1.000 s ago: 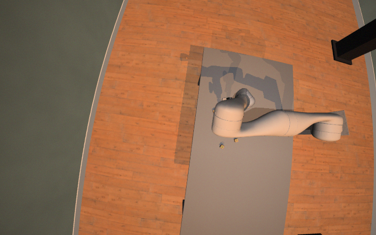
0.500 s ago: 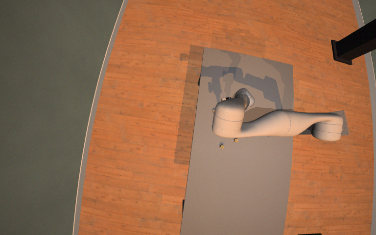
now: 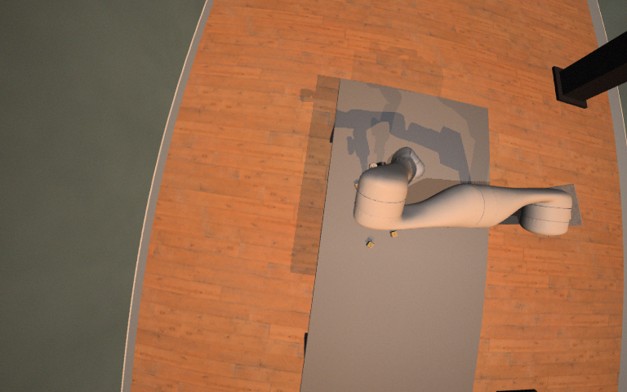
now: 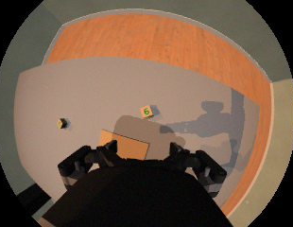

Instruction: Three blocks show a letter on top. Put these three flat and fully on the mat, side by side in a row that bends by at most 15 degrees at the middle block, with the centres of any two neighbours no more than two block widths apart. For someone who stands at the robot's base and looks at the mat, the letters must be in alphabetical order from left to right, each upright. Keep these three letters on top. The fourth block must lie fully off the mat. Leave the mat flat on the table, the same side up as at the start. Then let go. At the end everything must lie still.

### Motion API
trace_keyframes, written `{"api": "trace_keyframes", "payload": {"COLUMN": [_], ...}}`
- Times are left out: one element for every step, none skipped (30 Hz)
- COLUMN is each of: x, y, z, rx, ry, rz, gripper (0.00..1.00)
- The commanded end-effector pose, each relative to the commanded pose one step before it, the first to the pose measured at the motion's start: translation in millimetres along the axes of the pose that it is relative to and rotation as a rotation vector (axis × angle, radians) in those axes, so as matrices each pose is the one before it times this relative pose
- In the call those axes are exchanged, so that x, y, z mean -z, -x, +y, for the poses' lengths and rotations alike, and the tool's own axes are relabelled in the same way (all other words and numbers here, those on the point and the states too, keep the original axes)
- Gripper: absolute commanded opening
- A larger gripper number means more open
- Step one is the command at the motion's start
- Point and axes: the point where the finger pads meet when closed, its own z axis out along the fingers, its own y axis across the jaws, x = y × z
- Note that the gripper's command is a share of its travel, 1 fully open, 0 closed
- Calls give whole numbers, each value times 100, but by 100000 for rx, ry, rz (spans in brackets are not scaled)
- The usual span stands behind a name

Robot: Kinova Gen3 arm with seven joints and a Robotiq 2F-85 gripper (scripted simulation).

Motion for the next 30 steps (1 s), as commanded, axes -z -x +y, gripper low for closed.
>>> {"api": "trace_keyframes", "payload": {"x": [48,0,0,0,0,0,0,0,0,0,0,0,0,0,0,0,0,0,0,0,0,0,-3,-7,-12,-20,-28,0,0,-37], "y": [-47,0,0,0,0,0,0,0,0,0,0,0,0,0,0,0,0,0,0,0,0,-1,-3,-7,-13,-21,-30,0,0,-41], "z": [37,0,0,0,0,0,0,0,0,0,0,0,0,0,0,0,0,0,0,0,0,-1,-7,-19,-36,-57,-82,0,0,-111], "rx": [-12,0,0,0,0,0,0,0,0,0,0,0,0,0,0,0,0,0,0,0,0,5,30,80,151,240,345,0,0,465], "ry": [78,0,0,0,0,0,0,0,0,0,0,0,0,0,0,0,0,0,0,0,0,1,4,10,19,30,43,0,0,57], "rz": [97,0,0,0,0,0,0,0,0,0,0,0,0,0,0,0,0,0,0,0,0,1,1,3,5,8,12,0,0,16], "gripper": [100,100,100,100,100,100,100,100,100,100,100,100,100,100,100,100,100,100,100,100,100,100,100,100,100,100,100,100,100,100]}}
